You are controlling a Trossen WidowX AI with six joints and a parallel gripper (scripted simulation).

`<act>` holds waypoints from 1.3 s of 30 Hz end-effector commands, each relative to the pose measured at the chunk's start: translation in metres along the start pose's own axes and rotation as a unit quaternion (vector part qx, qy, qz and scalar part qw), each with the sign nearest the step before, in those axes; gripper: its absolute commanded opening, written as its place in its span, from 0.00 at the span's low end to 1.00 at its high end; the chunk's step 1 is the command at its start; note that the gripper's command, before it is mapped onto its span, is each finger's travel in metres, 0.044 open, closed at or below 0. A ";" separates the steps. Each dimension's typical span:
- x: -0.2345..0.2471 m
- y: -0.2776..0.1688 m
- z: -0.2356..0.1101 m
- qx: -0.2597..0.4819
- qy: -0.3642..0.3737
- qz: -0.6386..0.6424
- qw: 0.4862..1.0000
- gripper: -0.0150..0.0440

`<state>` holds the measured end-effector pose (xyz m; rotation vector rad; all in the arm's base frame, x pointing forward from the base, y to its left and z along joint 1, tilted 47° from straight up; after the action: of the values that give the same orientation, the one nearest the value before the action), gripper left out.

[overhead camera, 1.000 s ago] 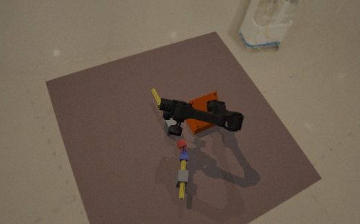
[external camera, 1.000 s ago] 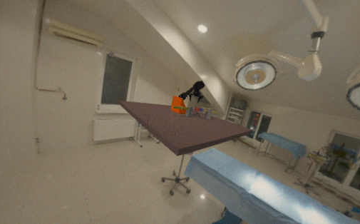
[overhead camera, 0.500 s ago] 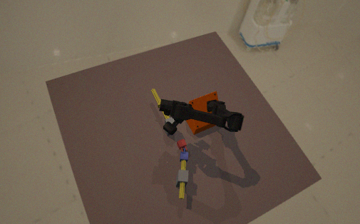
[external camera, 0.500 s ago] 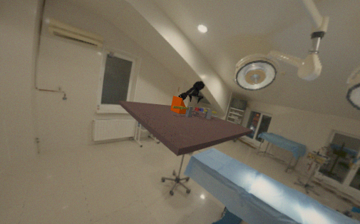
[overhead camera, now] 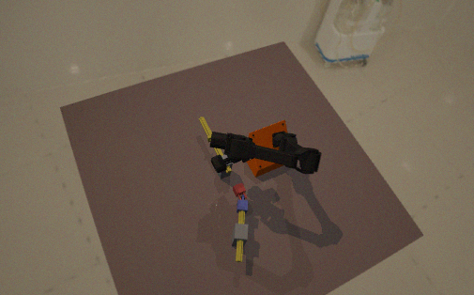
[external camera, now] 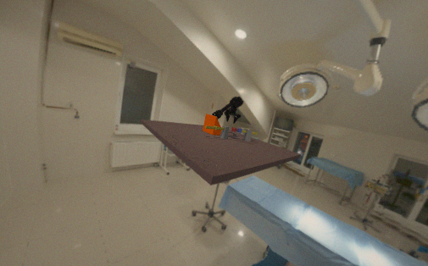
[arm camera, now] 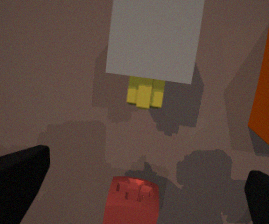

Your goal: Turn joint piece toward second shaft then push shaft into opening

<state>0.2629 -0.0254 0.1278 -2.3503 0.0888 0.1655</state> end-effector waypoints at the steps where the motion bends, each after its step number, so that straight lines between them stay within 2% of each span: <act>1: 0.000 0.000 0.001 0.001 0.001 0.034 0.999 1.00; 6: 0.000 0.000 0.005 0.000 0.001 0.034 0.999 1.00; 21: 0.000 -0.002 0.079 0.002 0.001 0.033 0.999 1.00; 25: 0.000 -0.005 0.080 0.002 0.001 0.033 0.999 1.00; 39: -0.013 -0.070 0.079 0.004 0.000 0.033 0.999 1.00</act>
<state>0.2518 0.0748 0.1171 -2.3453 0.1594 0.1928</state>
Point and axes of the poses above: the point midway between the two fingers, 35 mm back from their tips, its own z axis out along the fingers, its own x axis across the jaws, y = z × x, the point moved 7 cm from there along -z, back along the fingers, and after that the axes turned 14 degrees about z, right-handed, at the moved point
